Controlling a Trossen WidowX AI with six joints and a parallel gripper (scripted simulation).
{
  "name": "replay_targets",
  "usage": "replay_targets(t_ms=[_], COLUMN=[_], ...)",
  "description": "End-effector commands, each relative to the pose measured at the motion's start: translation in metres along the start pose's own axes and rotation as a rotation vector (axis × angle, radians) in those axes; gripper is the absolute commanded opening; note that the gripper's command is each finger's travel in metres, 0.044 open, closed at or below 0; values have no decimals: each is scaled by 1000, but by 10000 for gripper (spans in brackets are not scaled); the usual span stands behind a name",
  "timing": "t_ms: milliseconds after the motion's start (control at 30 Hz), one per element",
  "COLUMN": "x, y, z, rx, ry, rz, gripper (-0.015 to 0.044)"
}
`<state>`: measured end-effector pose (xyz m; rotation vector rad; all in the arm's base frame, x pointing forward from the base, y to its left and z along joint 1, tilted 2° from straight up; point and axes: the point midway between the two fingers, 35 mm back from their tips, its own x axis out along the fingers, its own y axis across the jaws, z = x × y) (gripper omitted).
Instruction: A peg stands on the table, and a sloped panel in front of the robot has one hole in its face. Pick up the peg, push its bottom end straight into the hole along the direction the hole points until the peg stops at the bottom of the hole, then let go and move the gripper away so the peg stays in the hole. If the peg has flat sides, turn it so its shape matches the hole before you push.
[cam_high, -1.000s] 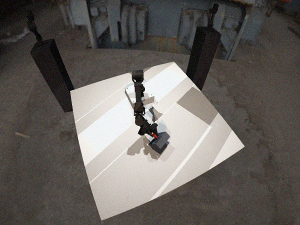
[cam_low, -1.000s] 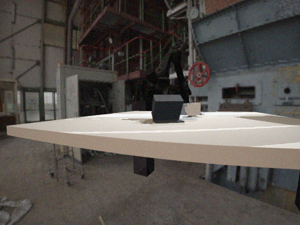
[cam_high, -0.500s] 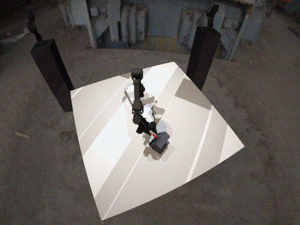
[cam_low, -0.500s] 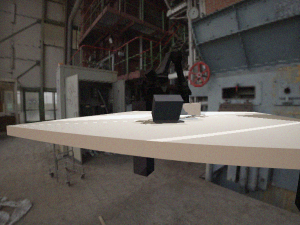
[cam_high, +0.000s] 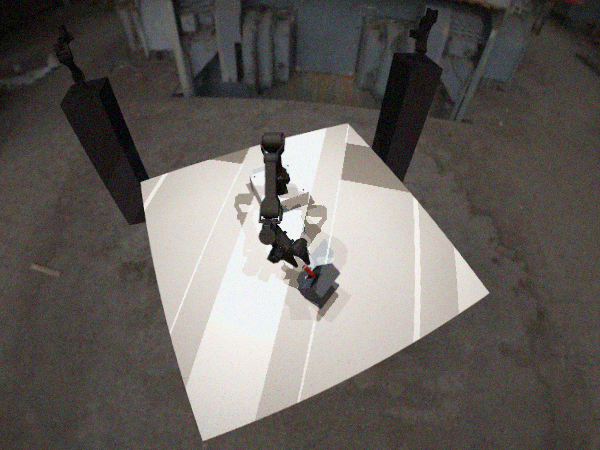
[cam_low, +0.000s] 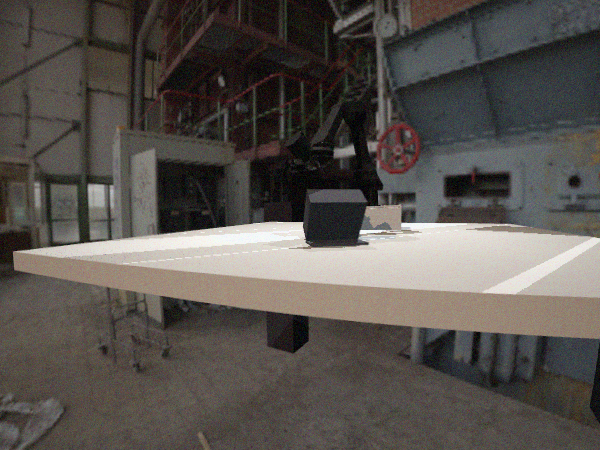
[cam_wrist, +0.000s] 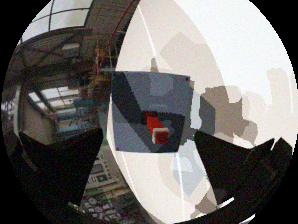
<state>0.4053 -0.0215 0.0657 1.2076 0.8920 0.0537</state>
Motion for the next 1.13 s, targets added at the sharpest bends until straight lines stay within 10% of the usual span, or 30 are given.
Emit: replay_targets(t_ms=[0,1100], x=[-7,-60], y=[-1,0], z=[0,2], rx=[-1,7], ry=[2,1], rz=[-1,-4], gripper=[440,440])
